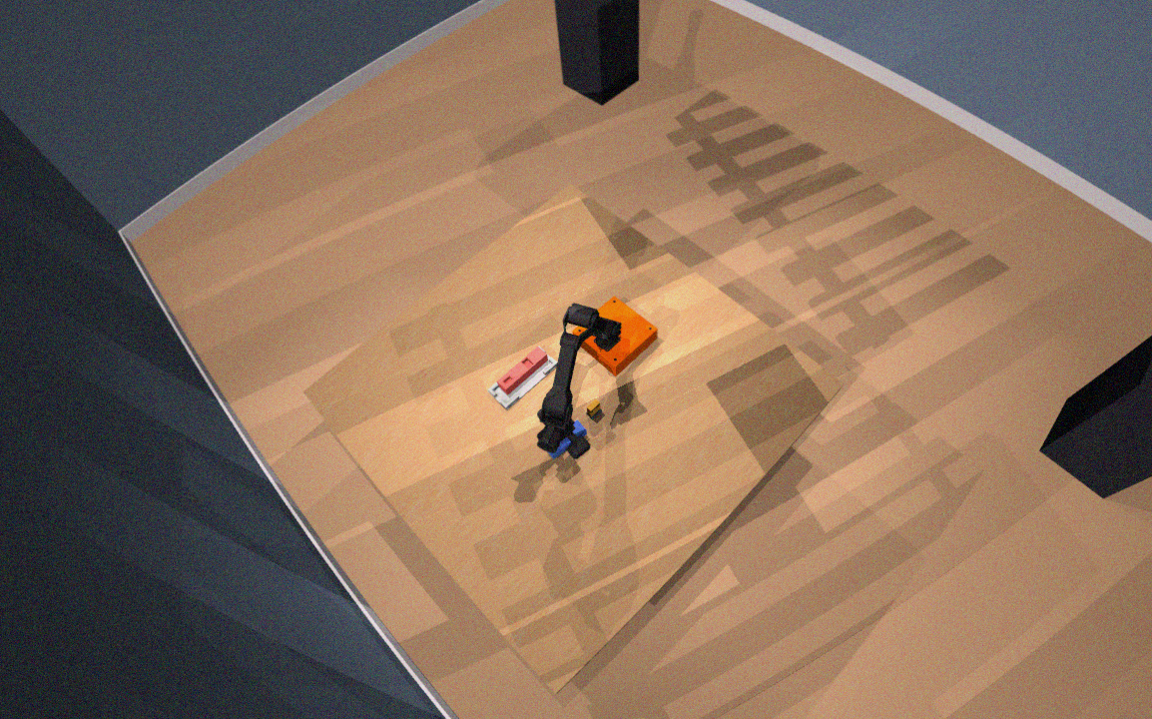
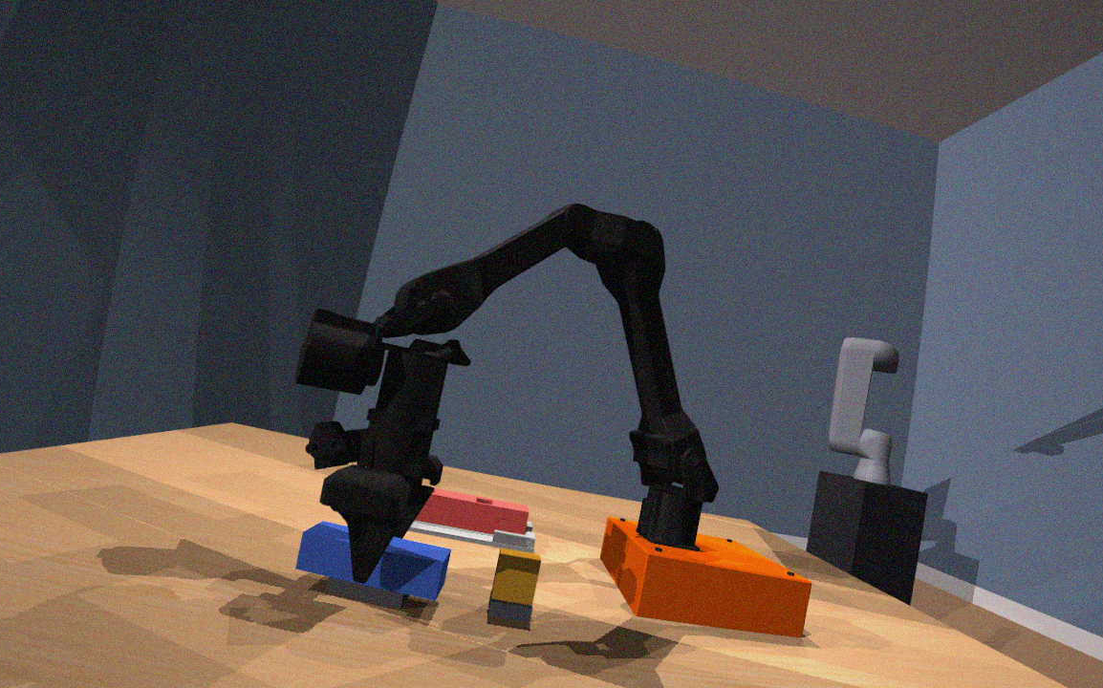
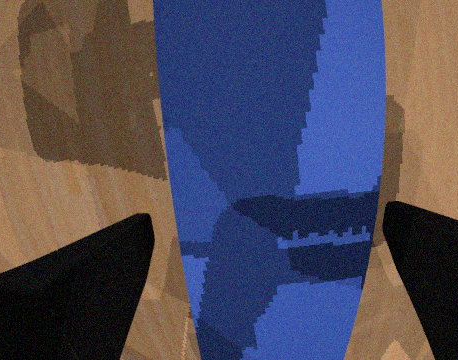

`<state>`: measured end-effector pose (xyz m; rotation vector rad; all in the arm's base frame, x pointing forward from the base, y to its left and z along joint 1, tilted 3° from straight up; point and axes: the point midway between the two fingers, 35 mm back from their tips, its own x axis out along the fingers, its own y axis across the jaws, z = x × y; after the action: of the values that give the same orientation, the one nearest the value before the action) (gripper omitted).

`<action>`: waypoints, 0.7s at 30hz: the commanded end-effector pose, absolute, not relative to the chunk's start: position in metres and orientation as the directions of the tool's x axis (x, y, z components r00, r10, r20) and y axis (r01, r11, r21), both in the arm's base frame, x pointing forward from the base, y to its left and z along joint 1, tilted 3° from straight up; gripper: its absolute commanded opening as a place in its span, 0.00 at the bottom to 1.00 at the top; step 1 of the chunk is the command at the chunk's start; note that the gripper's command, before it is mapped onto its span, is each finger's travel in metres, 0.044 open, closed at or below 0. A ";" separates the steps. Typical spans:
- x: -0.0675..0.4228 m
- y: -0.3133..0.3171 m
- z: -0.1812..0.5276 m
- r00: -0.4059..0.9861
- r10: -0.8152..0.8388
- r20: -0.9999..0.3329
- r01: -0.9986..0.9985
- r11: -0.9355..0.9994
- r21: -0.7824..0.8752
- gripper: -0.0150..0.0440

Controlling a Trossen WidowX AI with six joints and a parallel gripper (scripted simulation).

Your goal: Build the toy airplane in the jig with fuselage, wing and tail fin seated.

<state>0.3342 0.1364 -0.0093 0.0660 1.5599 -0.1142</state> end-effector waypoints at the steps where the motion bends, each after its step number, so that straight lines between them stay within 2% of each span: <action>1: 0.334 0.136 -0.011 0.006 -0.029 -1.000 0.115 0.993 -0.028 0.73; 4: 0.334 0.136 -0.011 0.006 -0.029 -1.000 0.115 0.993 -0.028 0.60; 11: 0.334 0.136 -0.011 0.006 -0.029 -1.000 0.115 0.993 -0.028 0.52; 17: 0.338 0.142 -0.002 0.038 -0.021 -0.999 0.111 0.994 -0.017 0.25; 21: 0.341 0.148 0.007 0.066 -0.014 -0.998 0.107 0.994 -0.007 0.25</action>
<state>0.3352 0.1409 -0.0041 0.0635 1.5387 -0.1062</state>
